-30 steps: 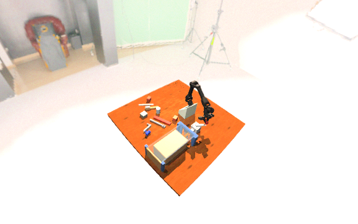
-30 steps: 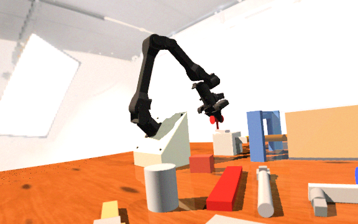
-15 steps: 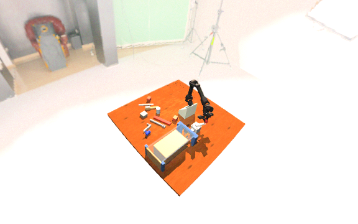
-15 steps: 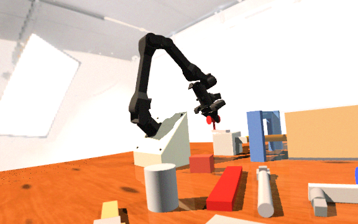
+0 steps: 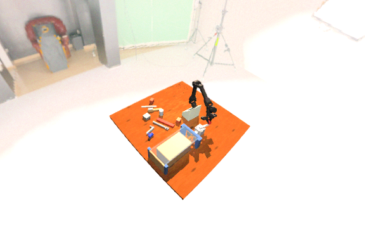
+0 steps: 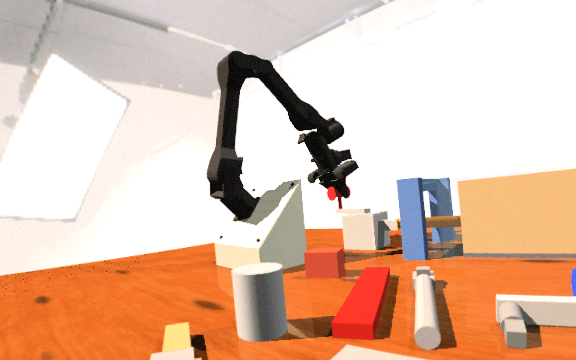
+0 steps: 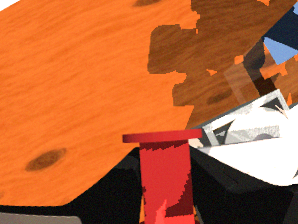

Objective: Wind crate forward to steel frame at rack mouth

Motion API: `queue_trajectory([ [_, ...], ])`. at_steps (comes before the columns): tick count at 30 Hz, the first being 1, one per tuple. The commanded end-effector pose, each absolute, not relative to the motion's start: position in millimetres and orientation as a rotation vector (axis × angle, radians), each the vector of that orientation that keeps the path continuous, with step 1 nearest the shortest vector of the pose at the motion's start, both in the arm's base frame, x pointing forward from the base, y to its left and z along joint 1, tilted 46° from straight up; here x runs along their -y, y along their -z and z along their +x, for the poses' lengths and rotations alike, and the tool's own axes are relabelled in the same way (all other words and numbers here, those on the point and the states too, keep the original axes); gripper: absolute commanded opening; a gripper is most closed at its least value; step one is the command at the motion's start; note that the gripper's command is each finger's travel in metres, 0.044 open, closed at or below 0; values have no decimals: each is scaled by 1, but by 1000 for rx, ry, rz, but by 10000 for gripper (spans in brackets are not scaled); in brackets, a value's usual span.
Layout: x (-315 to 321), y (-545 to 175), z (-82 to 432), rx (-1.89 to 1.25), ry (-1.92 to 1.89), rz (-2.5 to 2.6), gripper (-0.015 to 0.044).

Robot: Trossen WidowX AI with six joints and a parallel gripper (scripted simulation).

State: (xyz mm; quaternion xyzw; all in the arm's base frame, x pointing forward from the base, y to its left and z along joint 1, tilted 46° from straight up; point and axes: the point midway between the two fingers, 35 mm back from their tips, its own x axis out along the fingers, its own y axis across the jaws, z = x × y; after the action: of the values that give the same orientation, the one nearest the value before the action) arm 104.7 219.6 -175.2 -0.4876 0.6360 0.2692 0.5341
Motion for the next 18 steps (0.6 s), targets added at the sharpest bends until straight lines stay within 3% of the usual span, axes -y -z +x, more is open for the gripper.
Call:
queue_trajectory([
  [1,-207,169,100,-1537,-625,-1179,0],
  [18,-193,155,97,-1538,-625,-1180,0],
])
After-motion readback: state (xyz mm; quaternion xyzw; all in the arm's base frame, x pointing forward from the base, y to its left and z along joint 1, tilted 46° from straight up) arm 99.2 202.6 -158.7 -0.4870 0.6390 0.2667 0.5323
